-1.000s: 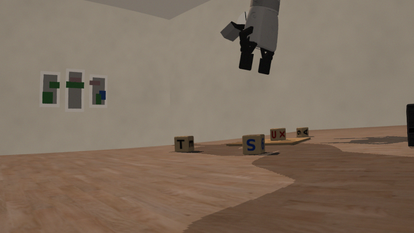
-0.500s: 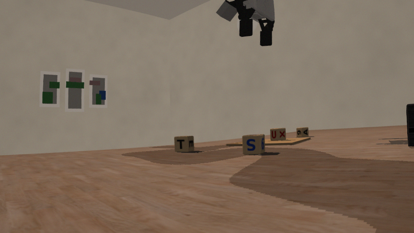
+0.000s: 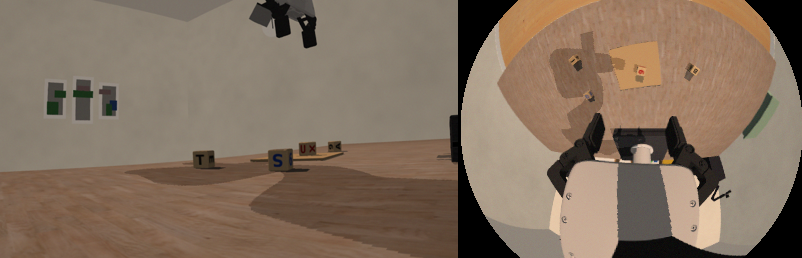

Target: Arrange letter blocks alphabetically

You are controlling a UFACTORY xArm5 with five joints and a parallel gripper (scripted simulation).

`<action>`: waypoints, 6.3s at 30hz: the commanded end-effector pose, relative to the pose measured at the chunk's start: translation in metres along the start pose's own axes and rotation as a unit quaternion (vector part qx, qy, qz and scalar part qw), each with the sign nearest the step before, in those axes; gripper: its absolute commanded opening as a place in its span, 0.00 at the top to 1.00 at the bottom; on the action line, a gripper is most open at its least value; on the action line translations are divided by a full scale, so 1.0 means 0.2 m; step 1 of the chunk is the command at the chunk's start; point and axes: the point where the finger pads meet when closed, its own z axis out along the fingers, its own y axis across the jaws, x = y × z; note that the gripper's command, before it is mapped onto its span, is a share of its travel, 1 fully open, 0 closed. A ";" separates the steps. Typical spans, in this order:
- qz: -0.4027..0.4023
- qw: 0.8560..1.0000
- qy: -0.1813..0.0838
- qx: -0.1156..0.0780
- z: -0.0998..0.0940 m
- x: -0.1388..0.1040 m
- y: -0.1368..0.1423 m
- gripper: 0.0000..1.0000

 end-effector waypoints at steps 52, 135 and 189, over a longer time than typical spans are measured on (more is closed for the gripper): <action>0.363 0.932 0.011 0.006 0.49 0.03 0.05 0.00; 0.770 0.638 0.007 0.011 0.65 0.03 0.05 0.37; 0.770 0.638 0.007 0.010 0.91 0.03 0.05 0.37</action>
